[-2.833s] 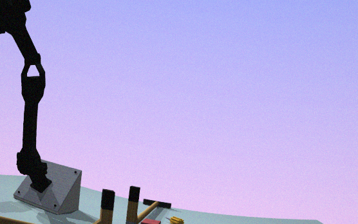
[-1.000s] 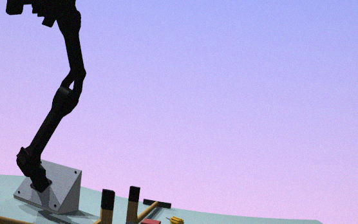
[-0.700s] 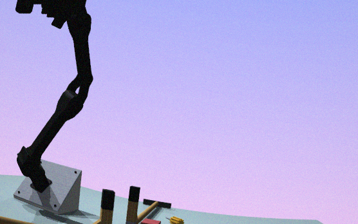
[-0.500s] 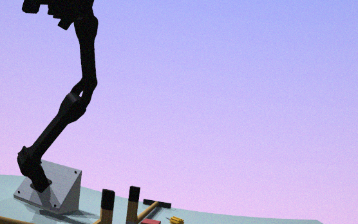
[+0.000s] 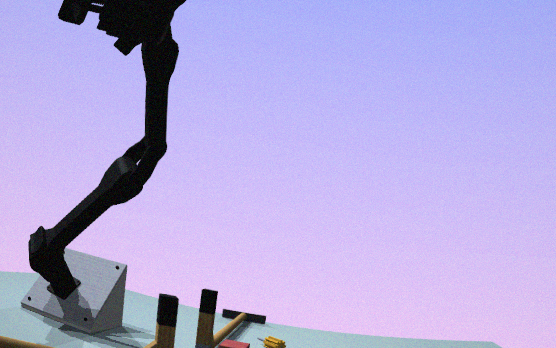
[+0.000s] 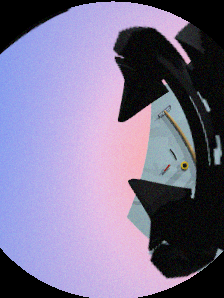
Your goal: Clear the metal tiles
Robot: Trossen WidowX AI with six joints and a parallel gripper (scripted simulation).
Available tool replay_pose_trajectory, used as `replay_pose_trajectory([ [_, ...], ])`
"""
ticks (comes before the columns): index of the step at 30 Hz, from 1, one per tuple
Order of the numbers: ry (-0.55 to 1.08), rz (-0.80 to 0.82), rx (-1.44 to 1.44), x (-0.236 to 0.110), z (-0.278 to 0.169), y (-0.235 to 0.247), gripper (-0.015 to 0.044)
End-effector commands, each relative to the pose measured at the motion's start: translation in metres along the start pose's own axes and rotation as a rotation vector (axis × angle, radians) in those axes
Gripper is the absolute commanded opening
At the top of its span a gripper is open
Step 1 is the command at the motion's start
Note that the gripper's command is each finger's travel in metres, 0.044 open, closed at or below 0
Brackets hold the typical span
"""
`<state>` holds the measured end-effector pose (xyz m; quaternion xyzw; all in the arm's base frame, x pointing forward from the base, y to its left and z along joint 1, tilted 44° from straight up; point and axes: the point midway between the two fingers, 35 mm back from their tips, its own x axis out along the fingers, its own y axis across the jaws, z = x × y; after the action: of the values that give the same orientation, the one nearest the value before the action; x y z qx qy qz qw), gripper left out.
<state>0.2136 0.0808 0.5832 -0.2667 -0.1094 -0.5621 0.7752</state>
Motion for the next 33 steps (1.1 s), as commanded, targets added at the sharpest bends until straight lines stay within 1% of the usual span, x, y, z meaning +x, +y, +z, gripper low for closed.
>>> replay_pose_trajectory([
  [1,0.004,-0.016,-0.048,0.003,-0.003,0.018,0.0440],
  [17,0.049,-0.092,-0.210,0.030,-0.029,0.069,0.0440],
  [33,0.120,-0.164,-0.372,0.067,-0.070,0.113,0.0440],
])
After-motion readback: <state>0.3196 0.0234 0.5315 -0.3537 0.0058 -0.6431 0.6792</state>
